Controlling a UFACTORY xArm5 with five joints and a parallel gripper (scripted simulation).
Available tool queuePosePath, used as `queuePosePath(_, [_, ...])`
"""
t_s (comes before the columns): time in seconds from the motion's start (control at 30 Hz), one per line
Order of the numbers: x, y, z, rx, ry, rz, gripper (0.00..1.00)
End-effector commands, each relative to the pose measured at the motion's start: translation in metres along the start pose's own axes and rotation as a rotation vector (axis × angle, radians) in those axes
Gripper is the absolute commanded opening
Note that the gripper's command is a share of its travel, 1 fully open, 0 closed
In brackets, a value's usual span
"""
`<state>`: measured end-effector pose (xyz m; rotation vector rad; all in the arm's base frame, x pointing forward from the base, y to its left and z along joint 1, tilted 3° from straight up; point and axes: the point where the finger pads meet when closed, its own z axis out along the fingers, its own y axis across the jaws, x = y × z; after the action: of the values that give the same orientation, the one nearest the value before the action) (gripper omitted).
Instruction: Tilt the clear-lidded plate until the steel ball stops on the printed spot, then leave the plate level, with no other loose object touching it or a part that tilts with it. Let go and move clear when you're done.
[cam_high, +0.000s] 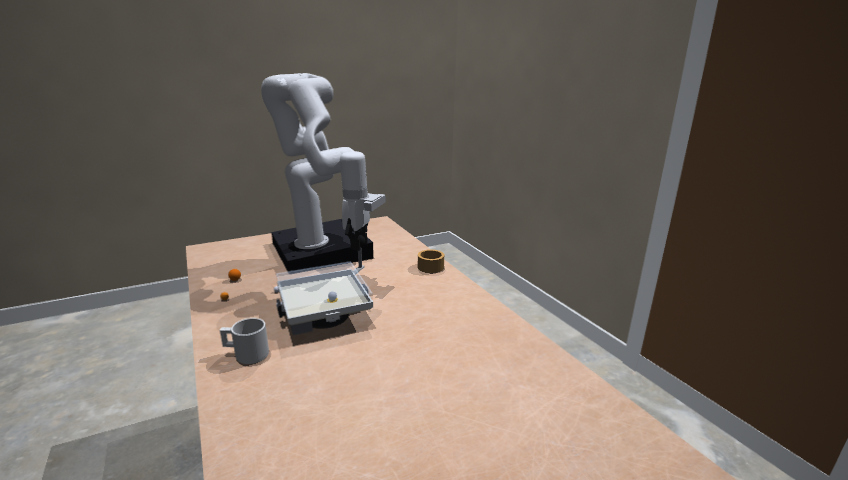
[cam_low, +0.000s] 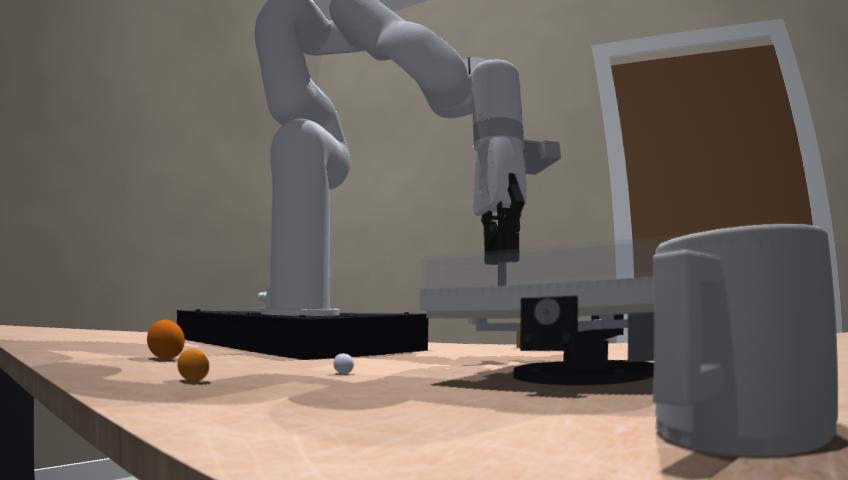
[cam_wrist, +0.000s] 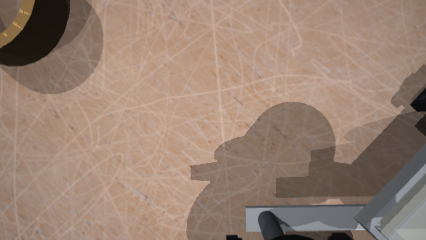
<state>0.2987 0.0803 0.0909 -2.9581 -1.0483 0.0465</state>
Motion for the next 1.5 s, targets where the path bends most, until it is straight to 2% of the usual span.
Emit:
queuePosePath(0.0, [0.0018,0.0012,-0.0015,-0.003,0.005,0.001,0.0])
queuePosePath(1.43, [0.002,0.0012,-0.0017,-0.003,0.005,0.0,0.0])
queuePosePath(1.47, [0.002,0.0012,-0.0017,-0.003,0.005,0.0,0.62])
